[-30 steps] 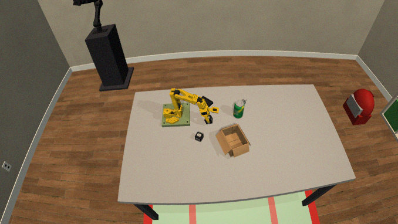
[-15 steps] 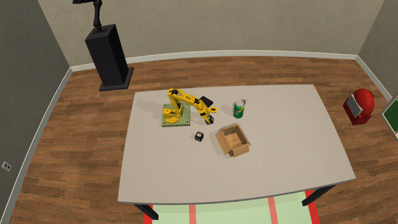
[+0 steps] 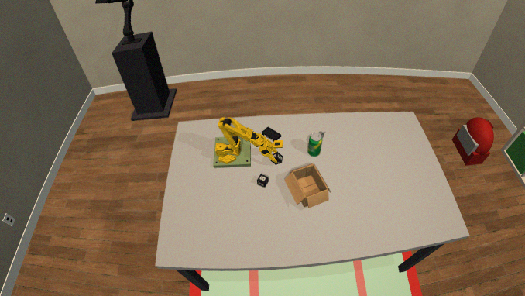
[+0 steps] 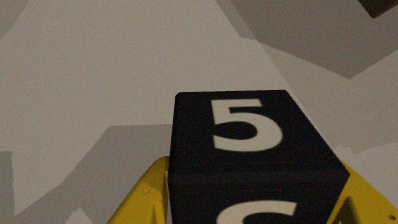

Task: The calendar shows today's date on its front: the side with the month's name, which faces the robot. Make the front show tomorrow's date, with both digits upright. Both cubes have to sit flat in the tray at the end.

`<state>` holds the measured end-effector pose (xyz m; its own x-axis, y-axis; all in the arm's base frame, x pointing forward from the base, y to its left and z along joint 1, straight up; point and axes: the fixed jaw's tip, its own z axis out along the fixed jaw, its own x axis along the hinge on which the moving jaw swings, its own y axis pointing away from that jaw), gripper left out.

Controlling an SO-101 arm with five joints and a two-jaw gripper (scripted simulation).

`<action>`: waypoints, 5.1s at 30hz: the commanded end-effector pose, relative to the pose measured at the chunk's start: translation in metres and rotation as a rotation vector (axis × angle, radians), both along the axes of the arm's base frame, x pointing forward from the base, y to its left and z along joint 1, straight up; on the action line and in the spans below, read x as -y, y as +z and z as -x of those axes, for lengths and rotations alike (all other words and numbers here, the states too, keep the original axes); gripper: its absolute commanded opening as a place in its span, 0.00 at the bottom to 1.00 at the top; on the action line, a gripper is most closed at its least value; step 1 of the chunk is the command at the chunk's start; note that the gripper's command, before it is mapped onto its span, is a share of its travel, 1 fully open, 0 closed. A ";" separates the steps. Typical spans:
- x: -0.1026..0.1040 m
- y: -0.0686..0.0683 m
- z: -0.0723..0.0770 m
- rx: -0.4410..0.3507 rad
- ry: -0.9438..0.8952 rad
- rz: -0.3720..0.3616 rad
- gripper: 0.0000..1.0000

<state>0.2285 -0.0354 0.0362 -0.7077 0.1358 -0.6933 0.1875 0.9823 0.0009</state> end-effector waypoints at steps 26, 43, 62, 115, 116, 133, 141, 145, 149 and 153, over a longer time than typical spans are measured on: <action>0.005 -0.003 -0.010 0.230 -0.021 0.032 0.00; 0.005 0.002 -0.006 0.403 -0.026 0.062 0.00; 0.005 0.002 -0.005 0.414 -0.026 0.064 0.00; 0.008 -0.011 -0.001 0.404 -0.045 0.066 0.00; 0.008 -0.011 -0.001 0.404 -0.045 0.066 0.00; 0.008 -0.017 -0.001 0.404 -0.046 0.066 0.00; 0.008 -0.017 -0.001 0.404 -0.046 0.066 0.00; 0.008 -0.018 -0.001 0.404 -0.046 0.066 0.00; 0.008 -0.019 -0.001 0.404 -0.046 0.066 0.00; 0.008 -0.019 -0.001 0.404 -0.046 0.066 0.00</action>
